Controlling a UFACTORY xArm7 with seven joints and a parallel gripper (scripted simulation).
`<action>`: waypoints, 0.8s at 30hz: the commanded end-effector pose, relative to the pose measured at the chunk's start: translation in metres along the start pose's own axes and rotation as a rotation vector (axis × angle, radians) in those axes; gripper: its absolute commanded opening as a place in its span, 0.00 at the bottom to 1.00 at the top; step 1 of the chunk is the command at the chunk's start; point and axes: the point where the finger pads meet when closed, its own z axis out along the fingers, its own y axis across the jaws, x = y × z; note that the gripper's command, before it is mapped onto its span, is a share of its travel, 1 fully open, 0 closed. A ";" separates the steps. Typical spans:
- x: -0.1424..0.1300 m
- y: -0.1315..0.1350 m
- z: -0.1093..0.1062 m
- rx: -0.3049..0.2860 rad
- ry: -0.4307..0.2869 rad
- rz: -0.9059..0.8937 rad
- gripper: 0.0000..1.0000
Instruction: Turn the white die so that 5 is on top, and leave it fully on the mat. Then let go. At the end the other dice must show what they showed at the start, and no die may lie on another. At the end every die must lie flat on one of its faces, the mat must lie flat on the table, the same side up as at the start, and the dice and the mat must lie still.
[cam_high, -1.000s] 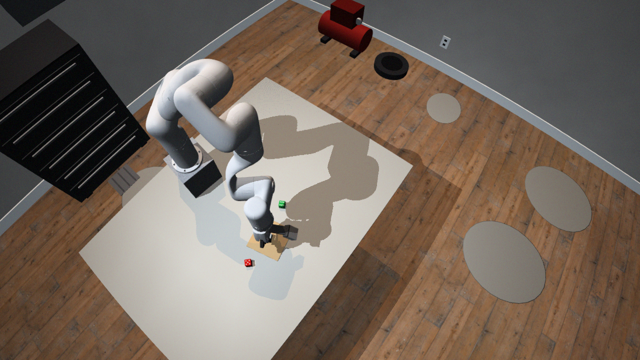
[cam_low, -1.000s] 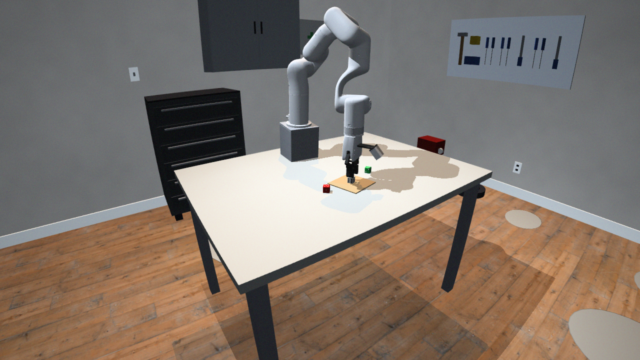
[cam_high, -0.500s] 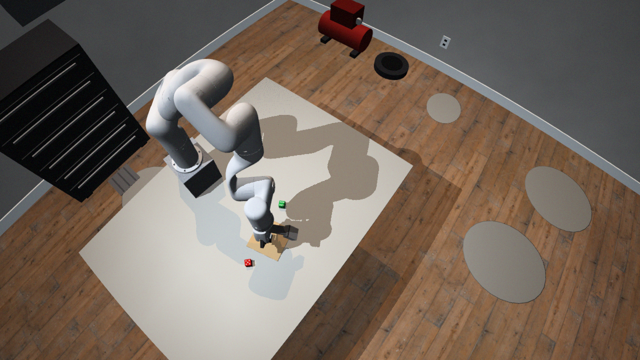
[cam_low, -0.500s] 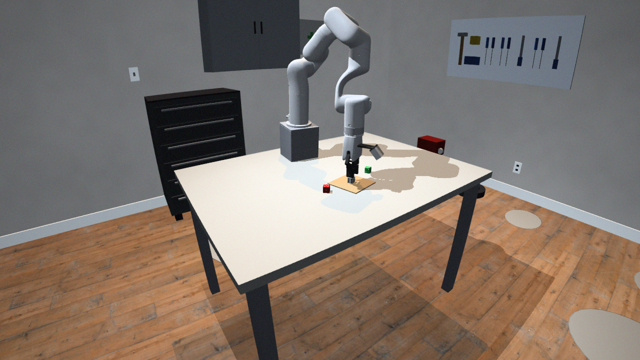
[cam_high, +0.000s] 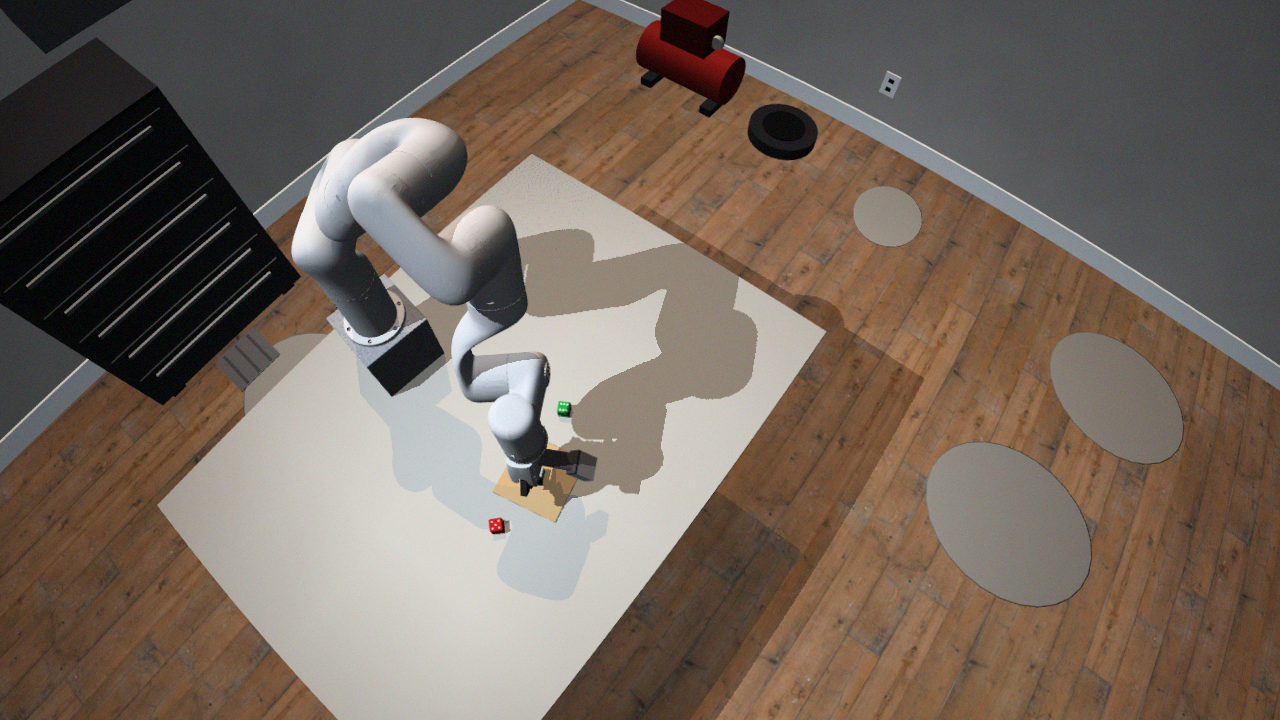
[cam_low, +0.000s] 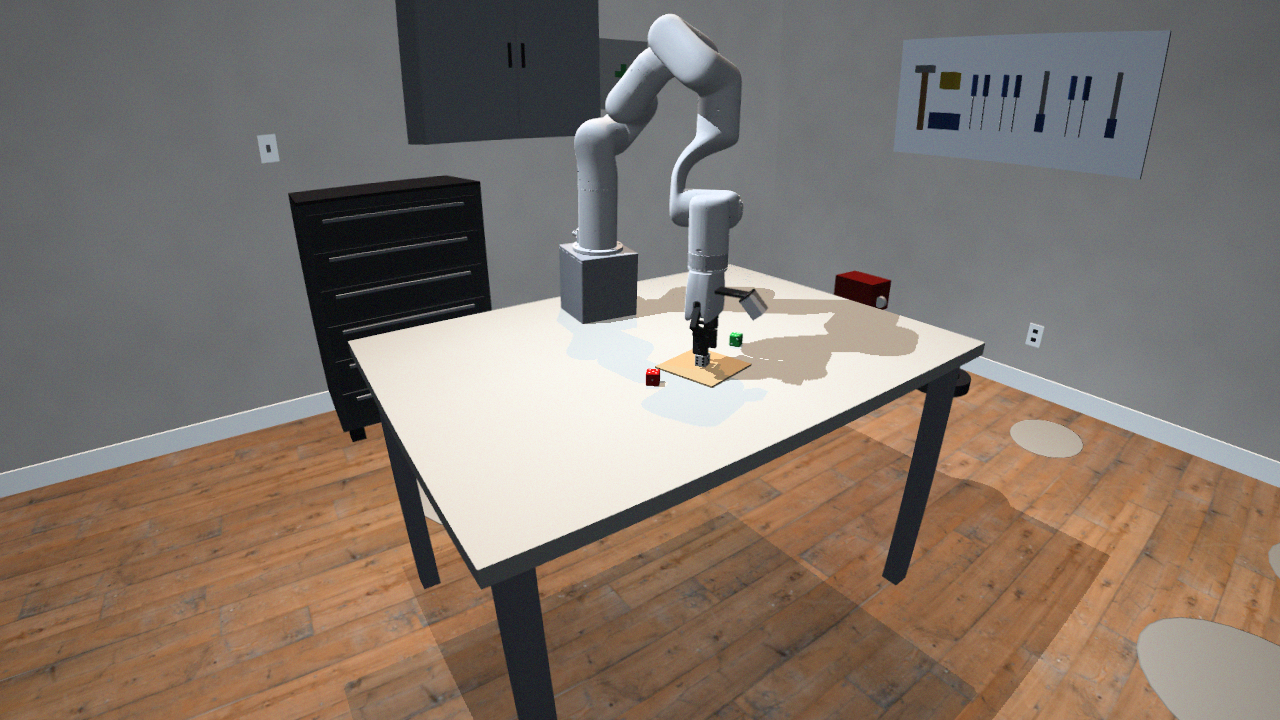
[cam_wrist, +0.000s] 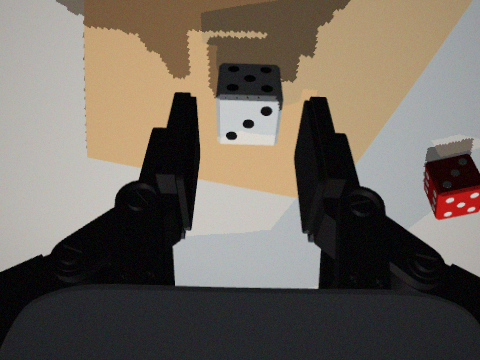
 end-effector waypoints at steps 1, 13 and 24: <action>0.001 0.001 -0.001 -0.001 0.003 0.000 0.42; 0.001 0.001 -0.001 -0.001 0.003 0.000 0.42; 0.001 0.001 0.003 -0.001 0.003 0.000 0.42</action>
